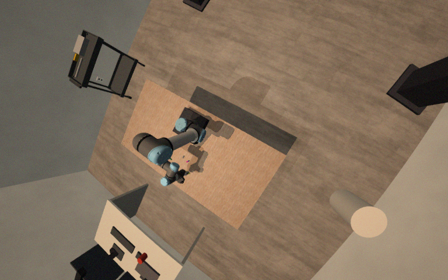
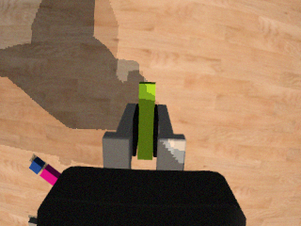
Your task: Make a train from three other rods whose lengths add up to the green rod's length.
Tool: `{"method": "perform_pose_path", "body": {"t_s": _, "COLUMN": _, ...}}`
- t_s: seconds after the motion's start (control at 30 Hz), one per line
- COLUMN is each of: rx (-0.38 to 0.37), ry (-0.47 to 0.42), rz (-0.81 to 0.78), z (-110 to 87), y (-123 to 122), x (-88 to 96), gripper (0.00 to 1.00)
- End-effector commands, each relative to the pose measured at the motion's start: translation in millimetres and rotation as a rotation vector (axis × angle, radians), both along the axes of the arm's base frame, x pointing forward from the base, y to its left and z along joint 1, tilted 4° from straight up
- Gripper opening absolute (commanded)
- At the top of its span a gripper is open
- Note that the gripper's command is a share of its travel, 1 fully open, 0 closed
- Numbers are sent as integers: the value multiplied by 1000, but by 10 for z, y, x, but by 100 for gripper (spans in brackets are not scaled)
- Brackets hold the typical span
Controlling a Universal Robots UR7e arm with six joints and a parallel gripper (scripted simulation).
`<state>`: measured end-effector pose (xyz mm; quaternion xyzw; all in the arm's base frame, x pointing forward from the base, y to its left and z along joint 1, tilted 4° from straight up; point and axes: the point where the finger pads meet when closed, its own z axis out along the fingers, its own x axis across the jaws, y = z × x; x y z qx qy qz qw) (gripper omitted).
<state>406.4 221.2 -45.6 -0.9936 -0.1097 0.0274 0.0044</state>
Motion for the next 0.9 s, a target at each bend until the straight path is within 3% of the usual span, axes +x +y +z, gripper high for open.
{"method": "perform_pose_path", "body": {"t_s": 0.0, "rx": -1, "ry": 6, "rz": 0, "z": 350, "y": -2, "x": 15, "gripper": 24}}
{"method": "perform_pose_path", "body": {"t_s": 0.27, "rx": -1, "ry": 6, "rz": 0, "z": 653, "y": -5, "x": 35, "gripper": 24}}
{"method": "perform_pose_path", "body": {"t_s": 0.87, "rx": 0, "ry": 11, "rz": 23, "z": 645, "y": -39, "x": 1, "gripper": 24}}
